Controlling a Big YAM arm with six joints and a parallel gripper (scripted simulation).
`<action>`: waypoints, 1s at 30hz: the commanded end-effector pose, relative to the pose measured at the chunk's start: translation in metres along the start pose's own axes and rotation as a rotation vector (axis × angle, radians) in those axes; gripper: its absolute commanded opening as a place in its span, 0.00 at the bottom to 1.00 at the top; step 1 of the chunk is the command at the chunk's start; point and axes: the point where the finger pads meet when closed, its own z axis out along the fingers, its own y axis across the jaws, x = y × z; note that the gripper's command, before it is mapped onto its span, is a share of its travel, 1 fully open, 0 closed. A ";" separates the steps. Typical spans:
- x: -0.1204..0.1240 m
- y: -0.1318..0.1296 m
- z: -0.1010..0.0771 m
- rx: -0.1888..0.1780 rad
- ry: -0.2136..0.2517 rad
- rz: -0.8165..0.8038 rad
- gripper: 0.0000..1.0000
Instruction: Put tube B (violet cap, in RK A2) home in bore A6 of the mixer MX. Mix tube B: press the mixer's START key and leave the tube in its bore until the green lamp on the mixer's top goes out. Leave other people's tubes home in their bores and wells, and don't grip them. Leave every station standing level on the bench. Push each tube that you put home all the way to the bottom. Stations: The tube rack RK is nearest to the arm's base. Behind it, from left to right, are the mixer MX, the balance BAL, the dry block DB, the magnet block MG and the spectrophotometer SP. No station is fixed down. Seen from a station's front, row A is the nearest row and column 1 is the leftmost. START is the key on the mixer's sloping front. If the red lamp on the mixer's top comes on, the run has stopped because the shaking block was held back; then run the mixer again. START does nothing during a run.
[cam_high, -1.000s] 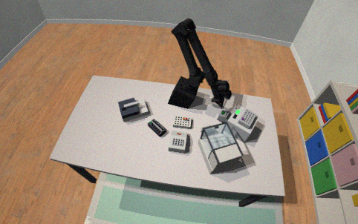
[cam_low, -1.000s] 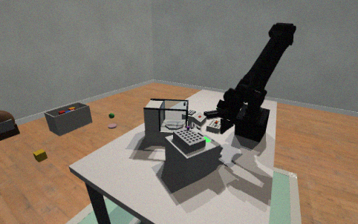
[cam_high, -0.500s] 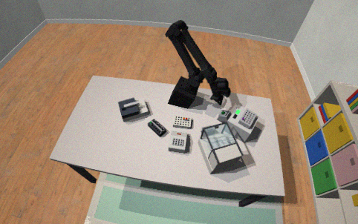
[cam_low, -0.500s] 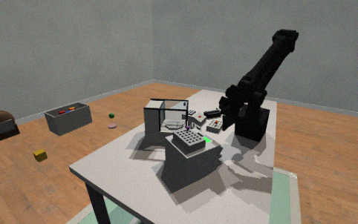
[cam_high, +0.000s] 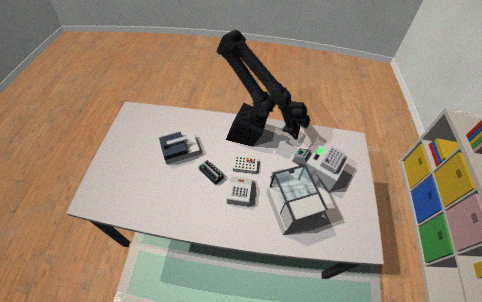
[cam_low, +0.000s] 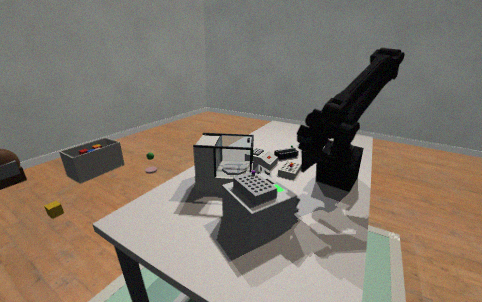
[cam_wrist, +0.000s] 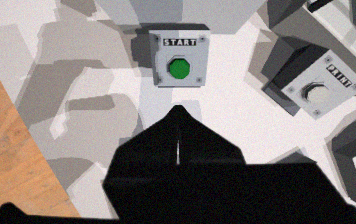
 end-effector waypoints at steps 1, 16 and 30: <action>-0.025 0.000 -0.012 0.004 -0.041 -0.008 0.00; -0.019 0.001 -0.008 -0.001 -0.031 -0.003 0.00; -0.019 0.001 -0.008 -0.001 -0.031 -0.003 0.00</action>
